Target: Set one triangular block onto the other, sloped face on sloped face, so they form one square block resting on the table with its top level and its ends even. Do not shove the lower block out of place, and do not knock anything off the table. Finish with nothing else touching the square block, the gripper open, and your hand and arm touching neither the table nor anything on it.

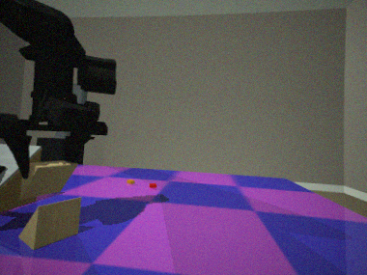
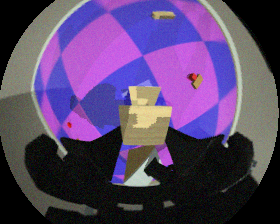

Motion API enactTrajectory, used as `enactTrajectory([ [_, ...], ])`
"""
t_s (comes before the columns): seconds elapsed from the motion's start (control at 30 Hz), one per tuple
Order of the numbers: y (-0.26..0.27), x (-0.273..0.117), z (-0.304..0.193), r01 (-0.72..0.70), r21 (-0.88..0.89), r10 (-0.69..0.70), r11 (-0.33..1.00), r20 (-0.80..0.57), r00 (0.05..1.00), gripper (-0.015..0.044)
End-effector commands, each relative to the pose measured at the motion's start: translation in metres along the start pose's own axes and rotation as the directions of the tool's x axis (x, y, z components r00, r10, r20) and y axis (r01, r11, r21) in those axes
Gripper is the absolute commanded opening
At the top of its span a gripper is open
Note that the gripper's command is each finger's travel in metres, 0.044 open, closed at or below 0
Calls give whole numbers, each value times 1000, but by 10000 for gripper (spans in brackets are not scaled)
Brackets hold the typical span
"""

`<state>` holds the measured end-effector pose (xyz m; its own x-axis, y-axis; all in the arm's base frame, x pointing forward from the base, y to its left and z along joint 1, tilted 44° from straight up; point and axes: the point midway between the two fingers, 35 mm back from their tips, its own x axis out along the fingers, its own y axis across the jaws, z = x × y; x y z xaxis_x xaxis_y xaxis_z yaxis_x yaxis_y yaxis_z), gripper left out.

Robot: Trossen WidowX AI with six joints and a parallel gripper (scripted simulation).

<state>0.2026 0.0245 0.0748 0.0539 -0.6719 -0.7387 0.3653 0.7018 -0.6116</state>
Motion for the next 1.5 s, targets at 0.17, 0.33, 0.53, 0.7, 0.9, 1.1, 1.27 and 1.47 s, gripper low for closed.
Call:
enactTrajectory([
  [0.17,-3,29,12,10,-5,-10,1000,1,1000,0],
  [0.33,-4,29,13,10,-5,-10,1000,1,1000,0],
  [0.53,-4,29,13,13,-4,-13,1000,2,1000,0],
  [0.7,-3,29,12,13,-4,-13,1000,2,1000,0],
  [0.9,-3,29,12,13,-4,-13,1000,2,1000,0],
  [1.1,-3,29,12,14,-8,-14,1000,4,1000,0],
  [1.27,-4,29,13,14,-8,-14,1000,4,1000,0],
  [1.47,-4,30,13,15,-9,-15,1000,5,1000,0],
])
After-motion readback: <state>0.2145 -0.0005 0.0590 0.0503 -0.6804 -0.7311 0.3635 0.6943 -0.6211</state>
